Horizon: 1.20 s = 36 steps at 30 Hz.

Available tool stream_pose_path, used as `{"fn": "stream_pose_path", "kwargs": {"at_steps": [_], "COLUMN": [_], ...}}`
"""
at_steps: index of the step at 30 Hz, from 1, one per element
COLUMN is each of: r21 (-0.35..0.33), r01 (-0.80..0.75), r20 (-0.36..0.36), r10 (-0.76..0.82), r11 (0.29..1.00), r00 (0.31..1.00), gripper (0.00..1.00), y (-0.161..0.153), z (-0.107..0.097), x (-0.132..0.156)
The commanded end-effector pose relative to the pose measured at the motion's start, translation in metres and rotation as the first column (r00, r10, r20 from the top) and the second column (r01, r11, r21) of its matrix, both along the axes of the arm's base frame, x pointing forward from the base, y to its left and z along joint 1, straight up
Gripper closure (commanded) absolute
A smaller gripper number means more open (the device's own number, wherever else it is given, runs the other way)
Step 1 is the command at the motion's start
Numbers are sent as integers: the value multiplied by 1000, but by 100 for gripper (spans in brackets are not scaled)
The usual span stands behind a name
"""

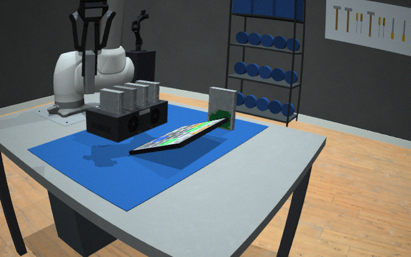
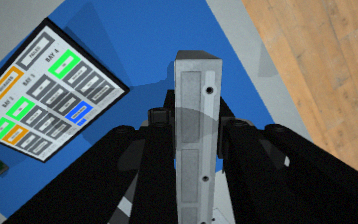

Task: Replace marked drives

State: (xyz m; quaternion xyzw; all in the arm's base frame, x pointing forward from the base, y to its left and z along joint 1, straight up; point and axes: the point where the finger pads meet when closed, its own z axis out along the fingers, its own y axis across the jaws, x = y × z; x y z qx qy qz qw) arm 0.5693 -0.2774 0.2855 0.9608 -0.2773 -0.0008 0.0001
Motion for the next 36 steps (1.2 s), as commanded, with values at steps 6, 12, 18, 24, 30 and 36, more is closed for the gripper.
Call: {"fn": "stream_pose_path", "kwargs": {"at_steps": [6, 12, 18, 24, 30, 36], "r21": [0, 0, 0, 0, 0, 0], "r01": [-27, -95, -248, -371, -404, -411], "r20": [1, 1, 1, 1, 1, 1], "r10": [27, 95, 248, 371, 404, 411], "r11": [1000, 995, 969, 929, 915, 912], "r00": [1000, 995, 969, 929, 915, 912], "gripper": [90, 90, 90, 90, 90, 90], "y": [0, 0, 0, 0, 0, 0], "z": [1, 1, 1, 1, 1, 1], "x": [0, 0, 0, 0, 0, 0]}}
